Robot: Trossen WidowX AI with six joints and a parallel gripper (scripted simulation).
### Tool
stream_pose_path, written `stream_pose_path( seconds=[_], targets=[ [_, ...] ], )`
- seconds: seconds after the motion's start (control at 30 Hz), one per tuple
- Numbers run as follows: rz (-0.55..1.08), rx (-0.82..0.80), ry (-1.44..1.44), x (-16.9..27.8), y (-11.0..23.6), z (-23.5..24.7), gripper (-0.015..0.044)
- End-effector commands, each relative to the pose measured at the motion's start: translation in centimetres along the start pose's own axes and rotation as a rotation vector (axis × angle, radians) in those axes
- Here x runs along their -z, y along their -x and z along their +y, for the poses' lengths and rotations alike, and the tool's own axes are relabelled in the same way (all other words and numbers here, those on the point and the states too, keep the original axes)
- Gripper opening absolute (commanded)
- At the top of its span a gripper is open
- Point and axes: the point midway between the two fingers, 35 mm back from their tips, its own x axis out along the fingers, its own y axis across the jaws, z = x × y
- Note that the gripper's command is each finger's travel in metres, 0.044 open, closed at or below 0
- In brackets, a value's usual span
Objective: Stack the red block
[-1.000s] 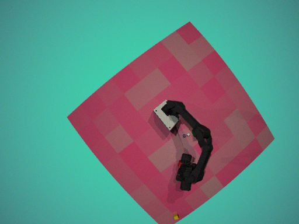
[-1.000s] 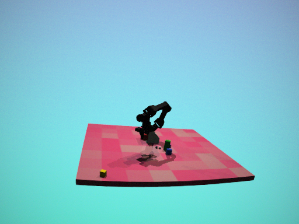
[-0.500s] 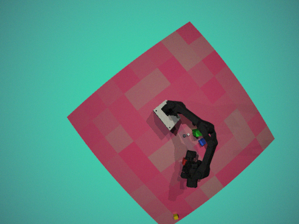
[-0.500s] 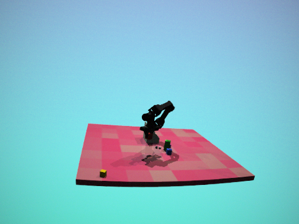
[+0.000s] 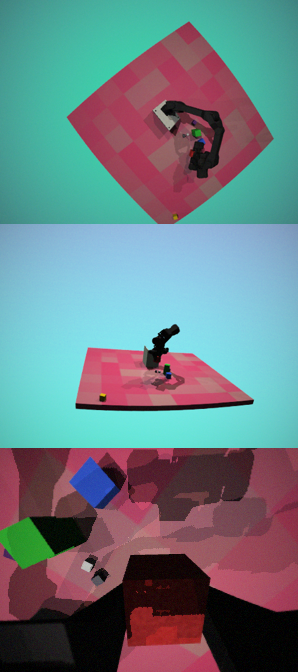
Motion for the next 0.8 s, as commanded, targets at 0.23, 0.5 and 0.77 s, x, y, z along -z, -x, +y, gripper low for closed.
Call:
stream_pose_path(
  seconds=[0.23, 0.5, 0.77],
  targets=[
    [-0.006, -0.007, -0.006, -1.6, -0.2, 5.0, 0.0],
    [-0.008, -0.012, -0.006, -2.2, -0.5, 8.8, 0.0],
    [-0.011, -0.019, -0.006, -2.4, -1.0, 12.4, 0.0]
  ],
)
